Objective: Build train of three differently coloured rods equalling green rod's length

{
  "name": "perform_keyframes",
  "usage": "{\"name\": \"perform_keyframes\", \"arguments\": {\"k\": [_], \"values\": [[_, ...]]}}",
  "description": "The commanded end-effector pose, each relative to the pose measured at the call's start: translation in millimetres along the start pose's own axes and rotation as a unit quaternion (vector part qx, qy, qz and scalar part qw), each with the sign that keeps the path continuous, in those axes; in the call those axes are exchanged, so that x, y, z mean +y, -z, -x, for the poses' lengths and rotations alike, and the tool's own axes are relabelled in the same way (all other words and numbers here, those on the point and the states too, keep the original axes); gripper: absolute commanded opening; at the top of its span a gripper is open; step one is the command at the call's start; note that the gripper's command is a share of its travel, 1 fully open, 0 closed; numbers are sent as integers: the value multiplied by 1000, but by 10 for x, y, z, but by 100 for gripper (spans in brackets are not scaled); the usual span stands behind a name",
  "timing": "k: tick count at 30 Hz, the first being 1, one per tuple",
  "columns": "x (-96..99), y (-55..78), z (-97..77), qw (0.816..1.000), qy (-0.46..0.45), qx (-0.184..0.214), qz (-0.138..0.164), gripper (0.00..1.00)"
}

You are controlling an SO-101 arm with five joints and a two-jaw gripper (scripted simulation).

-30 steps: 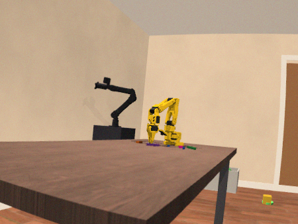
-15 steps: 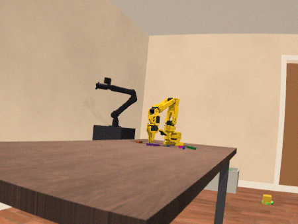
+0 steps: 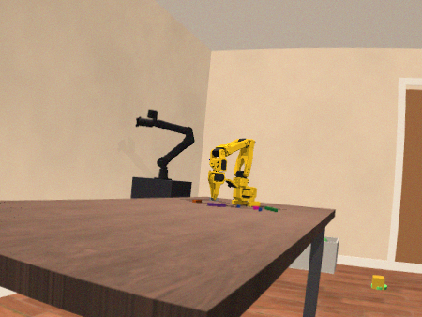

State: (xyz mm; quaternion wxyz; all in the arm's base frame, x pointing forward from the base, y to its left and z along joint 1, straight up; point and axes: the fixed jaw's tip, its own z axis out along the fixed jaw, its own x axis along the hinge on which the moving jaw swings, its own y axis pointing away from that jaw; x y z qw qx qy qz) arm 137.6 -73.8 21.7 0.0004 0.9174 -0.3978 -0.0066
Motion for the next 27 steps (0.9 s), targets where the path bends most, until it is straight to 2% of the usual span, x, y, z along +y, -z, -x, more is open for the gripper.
{"name": "perform_keyframes", "arguments": {"k": [1, 8, 18, 22, 27], "values": [[-52, 176, -85, 999, 0, 31, -13, 0], [-58, 283, -70, 999, 0, 31, -13, 0], [-67, 296, -65, 999, 6, 31, -13, 0], [-149, 291, -46, 998, 57, 31, -13, 0], [-320, 279, 9, 986, 166, 31, -12, 0]]}}
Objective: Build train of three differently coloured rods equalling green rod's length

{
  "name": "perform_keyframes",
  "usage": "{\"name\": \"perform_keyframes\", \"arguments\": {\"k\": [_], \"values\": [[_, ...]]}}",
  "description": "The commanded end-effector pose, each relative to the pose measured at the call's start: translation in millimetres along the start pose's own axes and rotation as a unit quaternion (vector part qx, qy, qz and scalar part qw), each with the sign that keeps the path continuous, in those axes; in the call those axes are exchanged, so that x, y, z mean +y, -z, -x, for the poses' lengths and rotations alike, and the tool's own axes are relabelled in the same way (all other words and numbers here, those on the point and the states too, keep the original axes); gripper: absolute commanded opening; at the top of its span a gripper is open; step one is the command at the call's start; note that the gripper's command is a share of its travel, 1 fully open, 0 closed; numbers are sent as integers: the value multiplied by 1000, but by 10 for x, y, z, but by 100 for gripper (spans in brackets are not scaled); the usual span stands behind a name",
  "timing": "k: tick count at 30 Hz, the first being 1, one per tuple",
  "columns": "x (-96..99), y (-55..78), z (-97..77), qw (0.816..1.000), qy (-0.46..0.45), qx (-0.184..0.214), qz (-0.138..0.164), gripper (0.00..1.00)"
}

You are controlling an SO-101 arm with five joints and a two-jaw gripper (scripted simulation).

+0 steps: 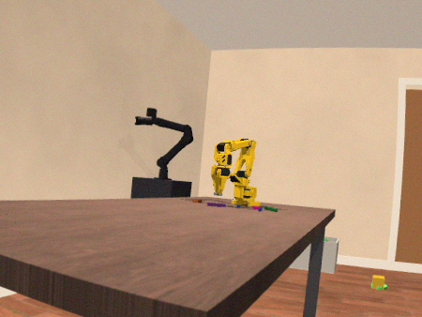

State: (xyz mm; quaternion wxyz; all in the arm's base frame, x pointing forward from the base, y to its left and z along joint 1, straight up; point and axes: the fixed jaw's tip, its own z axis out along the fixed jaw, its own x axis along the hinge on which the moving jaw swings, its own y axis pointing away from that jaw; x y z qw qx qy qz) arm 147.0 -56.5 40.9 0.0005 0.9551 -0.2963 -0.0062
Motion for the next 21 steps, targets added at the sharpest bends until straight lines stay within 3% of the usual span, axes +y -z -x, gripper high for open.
{"name": "perform_keyframes", "arguments": {"k": [1, 5, 10, 21], "values": [[-150, 85, -78, 996, 77, 32, -9, 0], [-211, 81, -66, 993, 114, 32, -9, 0], [-400, 68, -15, 973, 228, 32, -8, 0], [-693, 47, 114, 915, 402, 32, -7, 0]]}}
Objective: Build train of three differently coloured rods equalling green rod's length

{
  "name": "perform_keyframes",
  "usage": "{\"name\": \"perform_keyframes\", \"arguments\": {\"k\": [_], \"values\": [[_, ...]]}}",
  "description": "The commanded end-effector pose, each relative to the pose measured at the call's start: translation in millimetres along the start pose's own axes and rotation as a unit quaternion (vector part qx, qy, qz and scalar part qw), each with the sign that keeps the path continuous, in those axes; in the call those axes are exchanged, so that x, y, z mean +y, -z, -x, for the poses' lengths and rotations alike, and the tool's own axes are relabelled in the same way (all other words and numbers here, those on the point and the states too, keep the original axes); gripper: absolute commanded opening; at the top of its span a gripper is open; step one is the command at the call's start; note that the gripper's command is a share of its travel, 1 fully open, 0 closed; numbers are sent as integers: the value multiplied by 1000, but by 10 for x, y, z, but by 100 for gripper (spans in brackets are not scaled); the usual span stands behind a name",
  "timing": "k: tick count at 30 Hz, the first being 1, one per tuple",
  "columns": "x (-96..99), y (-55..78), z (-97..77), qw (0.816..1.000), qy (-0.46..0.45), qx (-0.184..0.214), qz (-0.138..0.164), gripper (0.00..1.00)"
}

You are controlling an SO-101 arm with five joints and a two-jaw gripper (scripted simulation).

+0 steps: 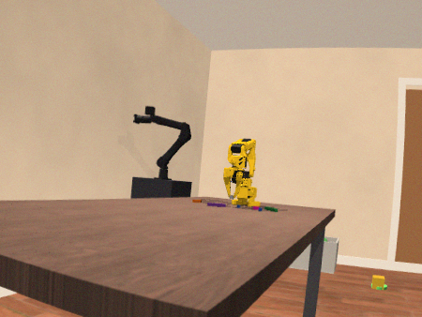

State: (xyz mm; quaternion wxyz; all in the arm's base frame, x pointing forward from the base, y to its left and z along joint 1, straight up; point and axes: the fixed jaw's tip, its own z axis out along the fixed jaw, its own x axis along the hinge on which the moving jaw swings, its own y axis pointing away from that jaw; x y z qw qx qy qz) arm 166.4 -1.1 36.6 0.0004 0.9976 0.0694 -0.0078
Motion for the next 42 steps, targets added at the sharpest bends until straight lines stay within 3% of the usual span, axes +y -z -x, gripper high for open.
{"name": "perform_keyframes", "arguments": {"k": [1, 9, 42], "values": [[-66, 89, -114, 998, 44, 35, 3, 0], [-306, 74, -153, 983, 179, 35, 4, 0], [-331, 96, -174, 982, 187, 40, 5, 0]]}}
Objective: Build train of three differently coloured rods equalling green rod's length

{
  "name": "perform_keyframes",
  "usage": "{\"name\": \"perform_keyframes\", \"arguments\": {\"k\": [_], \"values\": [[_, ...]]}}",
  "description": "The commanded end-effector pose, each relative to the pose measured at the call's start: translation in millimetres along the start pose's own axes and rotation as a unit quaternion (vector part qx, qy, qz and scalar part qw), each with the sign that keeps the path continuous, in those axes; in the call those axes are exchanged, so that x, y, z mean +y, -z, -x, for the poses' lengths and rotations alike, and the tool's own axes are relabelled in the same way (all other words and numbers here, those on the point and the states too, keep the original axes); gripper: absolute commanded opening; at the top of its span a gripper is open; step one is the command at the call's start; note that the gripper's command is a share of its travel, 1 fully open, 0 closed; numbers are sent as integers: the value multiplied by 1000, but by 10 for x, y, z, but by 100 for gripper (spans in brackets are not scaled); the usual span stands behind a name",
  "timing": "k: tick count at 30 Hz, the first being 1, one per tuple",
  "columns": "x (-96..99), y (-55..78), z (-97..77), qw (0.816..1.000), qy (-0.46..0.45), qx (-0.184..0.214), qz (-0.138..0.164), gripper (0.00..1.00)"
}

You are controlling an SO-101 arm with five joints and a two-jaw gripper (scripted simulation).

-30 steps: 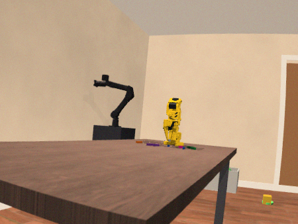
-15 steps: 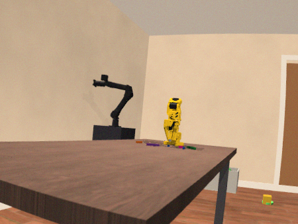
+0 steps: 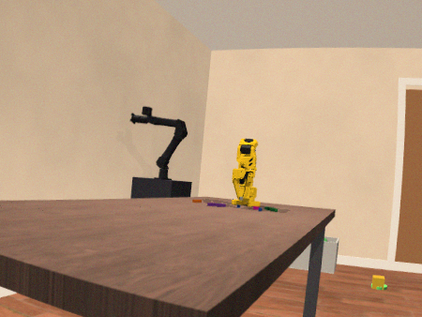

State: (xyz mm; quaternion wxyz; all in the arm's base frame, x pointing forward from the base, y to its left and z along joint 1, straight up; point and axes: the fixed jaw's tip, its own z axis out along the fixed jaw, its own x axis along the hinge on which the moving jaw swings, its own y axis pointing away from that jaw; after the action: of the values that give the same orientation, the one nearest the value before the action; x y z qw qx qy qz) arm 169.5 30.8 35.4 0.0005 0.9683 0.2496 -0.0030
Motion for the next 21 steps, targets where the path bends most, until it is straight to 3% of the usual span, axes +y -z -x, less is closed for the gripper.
{"name": "perform_keyframes", "arguments": {"k": [1, 12, 21], "values": [[18, 106, -100, 999, 5, 35, 9, 0], [18, 94, -102, 999, 5, 35, 9, 0], [20, 5, -110, 999, 5, 35, 9, 0]]}}
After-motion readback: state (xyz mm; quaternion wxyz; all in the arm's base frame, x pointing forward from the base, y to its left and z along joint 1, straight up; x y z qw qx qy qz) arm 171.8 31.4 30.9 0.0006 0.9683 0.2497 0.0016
